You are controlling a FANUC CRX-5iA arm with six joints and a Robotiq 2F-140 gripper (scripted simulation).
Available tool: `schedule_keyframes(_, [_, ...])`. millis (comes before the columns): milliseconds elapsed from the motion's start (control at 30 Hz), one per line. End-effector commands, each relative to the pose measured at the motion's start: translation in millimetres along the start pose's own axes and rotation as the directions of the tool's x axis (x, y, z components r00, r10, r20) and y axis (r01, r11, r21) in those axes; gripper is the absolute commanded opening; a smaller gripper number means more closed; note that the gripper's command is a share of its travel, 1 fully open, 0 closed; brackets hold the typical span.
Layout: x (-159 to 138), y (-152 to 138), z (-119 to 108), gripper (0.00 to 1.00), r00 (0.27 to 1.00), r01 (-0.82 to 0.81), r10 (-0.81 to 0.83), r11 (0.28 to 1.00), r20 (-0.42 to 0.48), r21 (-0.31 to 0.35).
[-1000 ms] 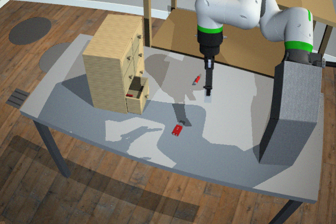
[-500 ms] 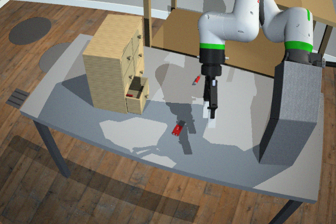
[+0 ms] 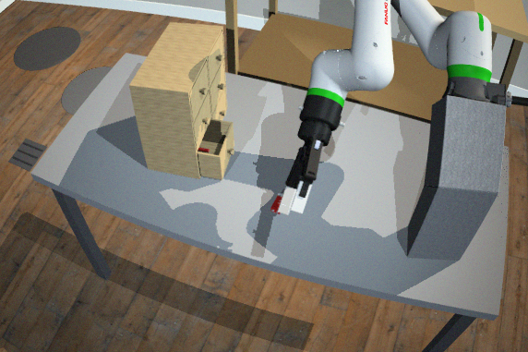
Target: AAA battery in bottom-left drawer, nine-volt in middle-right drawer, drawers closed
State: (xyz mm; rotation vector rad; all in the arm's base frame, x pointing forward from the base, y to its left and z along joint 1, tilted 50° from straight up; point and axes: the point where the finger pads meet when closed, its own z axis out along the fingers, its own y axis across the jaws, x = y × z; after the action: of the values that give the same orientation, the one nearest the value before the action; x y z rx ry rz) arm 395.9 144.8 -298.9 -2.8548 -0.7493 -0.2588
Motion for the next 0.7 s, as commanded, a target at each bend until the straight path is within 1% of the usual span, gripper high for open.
schedule_keyframes(0, [33,27,4,1.00,0.963,0.032,-0.047,0.998,-0.266,-0.061])
schedule_keyframes(67, [53,61,-14,1.00,0.947,0.046,-0.077,0.993,-0.312,-0.106])
schedule_keyframes(133, [53,61,-14,1.00,0.947,0.046,-0.077,0.993,-0.312,-0.106])
schedule_keyframes(167, [60,79,-26,1.00,0.916,0.056,-0.113,0.986,-0.384,-0.157])
schedule_keyframes(200, [66,97,-40,1.00,0.909,0.060,-0.130,0.981,-0.395,-0.185])
schedule_keyframes(267, [66,97,-40,1.00,0.888,0.064,-0.154,0.975,-0.433,-0.215])
schedule_keyframes(300, [69,114,-56,1.00,0.878,0.068,-0.177,0.966,-0.446,-0.249])
schedule_keyframes(333, [69,114,-56,1.00,0.861,0.067,-0.193,0.960,-0.471,-0.272])
schedule_keyframes(367, [71,131,-72,1.00,0.848,0.069,-0.219,0.948,-0.483,-0.310])
schedule_keyframes(400, [71,131,-72,1.00,0.829,0.067,-0.239,0.939,-0.505,-0.336])
schedule_keyframes(433, [71,146,-88,1.00,0.817,0.067,-0.267,0.925,-0.512,-0.375])
schedule_keyframes(467, [71,146,-88,1.00,0.798,0.064,-0.289,0.913,-0.528,-0.403])
schedule_keyframes(533, [68,170,-120,1.00,0.774,0.062,-0.346,0.875,-0.530,-0.481])
schedule_keyframes(567, [68,170,-120,1.00,0.756,0.056,-0.371,0.858,-0.540,-0.511])
schedule_keyframes(600, [65,180,-135,1.00,0.745,0.055,-0.400,0.835,-0.534,-0.548])
schedule_keyframes(633, [65,180,-135,1.00,0.727,0.049,-0.426,0.814,-0.539,-0.578])
schedule_keyframes(667, [65,180,-135,1.00,0.727,0.049,-0.426,0.814,-0.539,-0.578])
